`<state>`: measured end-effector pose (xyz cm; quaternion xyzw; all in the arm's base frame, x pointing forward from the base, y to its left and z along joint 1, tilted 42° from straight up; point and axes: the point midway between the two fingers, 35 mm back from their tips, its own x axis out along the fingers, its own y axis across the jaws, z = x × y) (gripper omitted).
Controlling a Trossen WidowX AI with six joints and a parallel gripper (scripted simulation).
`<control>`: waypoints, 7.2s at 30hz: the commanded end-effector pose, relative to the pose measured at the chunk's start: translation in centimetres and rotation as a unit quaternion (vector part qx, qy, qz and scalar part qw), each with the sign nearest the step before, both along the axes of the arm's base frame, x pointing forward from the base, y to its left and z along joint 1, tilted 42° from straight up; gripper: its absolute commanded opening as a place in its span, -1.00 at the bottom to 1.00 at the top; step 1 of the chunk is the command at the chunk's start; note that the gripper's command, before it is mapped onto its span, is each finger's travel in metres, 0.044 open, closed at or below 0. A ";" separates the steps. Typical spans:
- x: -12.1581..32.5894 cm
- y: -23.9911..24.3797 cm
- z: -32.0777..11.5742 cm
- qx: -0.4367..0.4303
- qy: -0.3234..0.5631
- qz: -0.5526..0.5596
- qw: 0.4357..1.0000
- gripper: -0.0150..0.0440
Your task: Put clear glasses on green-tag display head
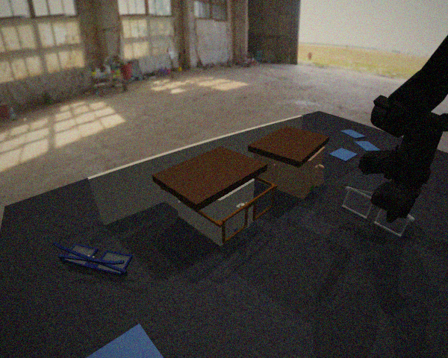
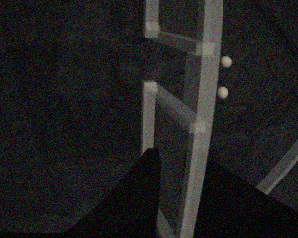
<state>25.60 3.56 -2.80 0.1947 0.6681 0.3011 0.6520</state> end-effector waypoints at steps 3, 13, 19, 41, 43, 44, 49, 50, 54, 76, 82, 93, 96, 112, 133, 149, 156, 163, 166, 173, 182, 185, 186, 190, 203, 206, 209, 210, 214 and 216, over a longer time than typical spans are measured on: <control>0.0 0.0 0.0 0.000 0.000 0.000 1.000 -0.47; 0.3 -0.7 0.7 -0.001 0.000 0.000 1.000 -0.49; 0.8 -3.1 3.2 -0.002 -0.001 -0.001 1.000 -0.49; 2.6 -8.4 6.4 -0.002 -0.001 -0.002 1.000 -0.49; 3.0 -9.2 5.9 -0.003 -0.002 -0.002 1.000 -0.49; 3.2 -9.6 5.6 -0.003 -0.002 -0.002 1.000 -0.49; 4.0 -11.6 4.2 -0.005 -0.002 -0.002 1.000 -0.49; 4.2 -11.9 3.9 -0.005 -0.002 -0.002 1.000 -0.49; 4.7 -13.5 2.6 -0.006 -0.002 -0.002 1.000 -0.49; 5.0 -21.3 -5.0 -0.006 -0.003 -0.001 1.000 -0.49; 5.0 -21.2 -5.1 -0.006 -0.003 -0.001 1.000 -0.49; 4.7 -18.2 -8.6 -0.005 -0.004 -0.001 1.000 -0.49; 4.6 -17.4 -9.5 -0.005 -0.004 -0.001 1.000 -0.49; 5.1 -16.7 -9.1 -0.005 -0.004 -0.001 1.000 -0.49; 6.4 -15.5 -8.2 -0.004 -0.004 -0.001 1.000 -0.49; 7.7 -14.7 -7.7 -0.004 -0.004 -0.001 1.000 -0.49; 8.2 -14.5 -7.5 -0.004 -0.004 -0.001 1.000 -0.49; 8.6 -14.4 -7.4 -0.003 -0.005 -0.001 1.000 -0.49; 8.8 -14.3 -7.4 -0.003 -0.005 -0.001 1.000 -0.49; 9.1 -14.2 -7.3 -0.003 -0.005 -0.001 1.000 -0.49; 9.2 -14.2 -7.3 -0.003 -0.005 -0.001 1.000 -0.49; 9.2 -14.2 -7.3 -0.003 -0.005 -0.001 1.000 -0.49; 9.1 -14.2 -7.3 -0.003 -0.005 -0.001 1.000 -0.49; 9.1 -14.2 -7.3 -0.003 -0.005 -0.001 1.000 -0.49; 8.7 -14.3 -7.3 -0.003 -0.005 -0.001 1.000 -0.49; 8.6 -14.4 -7.3 -0.003 -0.005 -0.001 1.000 -0.49; 8.6 -15.0 -6.6 -0.004 -0.004 -0.001 1.000 -0.49; 8.6 -15.3 -6.2 -0.004 -0.004 -0.001 1.000 -0.49; 8.5 -17.2 -4.2 -0.004 -0.004 -0.001 1.000 -0.49; 8.4 -18.0 -3.2 -0.005 -0.004 -0.001 1.000 -0.49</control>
